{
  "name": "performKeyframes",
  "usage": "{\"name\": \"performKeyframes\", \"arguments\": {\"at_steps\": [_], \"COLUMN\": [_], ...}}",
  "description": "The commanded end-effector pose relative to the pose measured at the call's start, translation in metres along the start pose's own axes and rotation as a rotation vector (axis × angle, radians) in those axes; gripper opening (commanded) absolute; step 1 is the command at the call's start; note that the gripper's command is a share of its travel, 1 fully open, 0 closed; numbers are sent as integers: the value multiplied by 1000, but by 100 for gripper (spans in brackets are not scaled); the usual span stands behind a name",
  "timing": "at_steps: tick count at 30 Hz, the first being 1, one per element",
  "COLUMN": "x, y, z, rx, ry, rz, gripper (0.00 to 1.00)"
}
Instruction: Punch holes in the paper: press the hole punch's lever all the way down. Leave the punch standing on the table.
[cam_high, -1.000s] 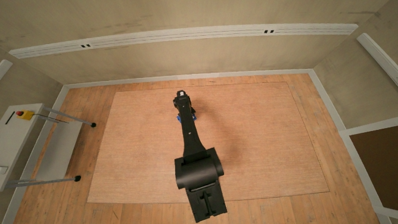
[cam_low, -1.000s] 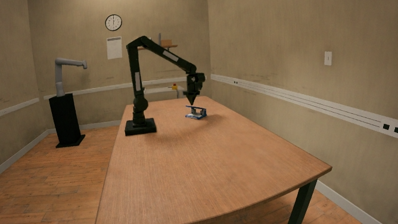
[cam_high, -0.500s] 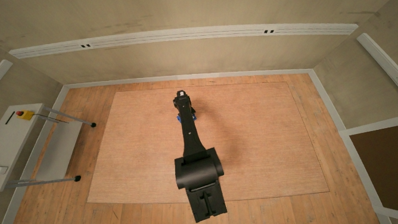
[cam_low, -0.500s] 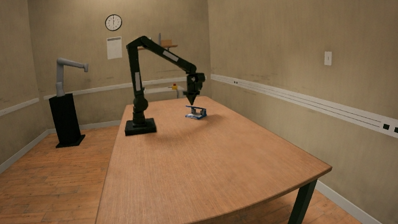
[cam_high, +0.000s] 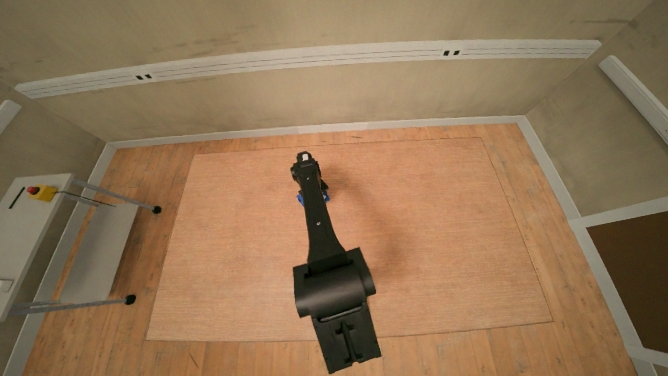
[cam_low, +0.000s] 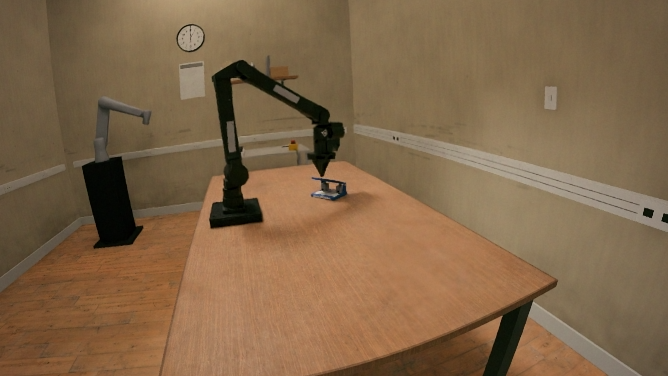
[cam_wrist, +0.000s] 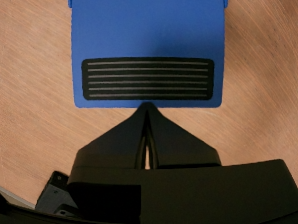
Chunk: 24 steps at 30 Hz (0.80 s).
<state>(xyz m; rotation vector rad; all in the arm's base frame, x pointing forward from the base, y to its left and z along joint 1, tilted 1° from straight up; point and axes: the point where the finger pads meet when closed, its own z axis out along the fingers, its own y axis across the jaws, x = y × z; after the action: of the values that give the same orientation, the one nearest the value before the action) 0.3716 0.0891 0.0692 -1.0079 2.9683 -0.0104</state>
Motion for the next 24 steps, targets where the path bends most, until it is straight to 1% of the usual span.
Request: {"name": "performKeyframes", "arguments": {"at_steps": [1, 10, 24], "x": [-12, -5, -3], "y": [-9, -6, -4], "z": [-11, 10, 14], "rx": [24, 10, 5], "ry": [-46, -15, -6], "rz": [-5, -6, -6], "gripper": [0, 0, 0]}}
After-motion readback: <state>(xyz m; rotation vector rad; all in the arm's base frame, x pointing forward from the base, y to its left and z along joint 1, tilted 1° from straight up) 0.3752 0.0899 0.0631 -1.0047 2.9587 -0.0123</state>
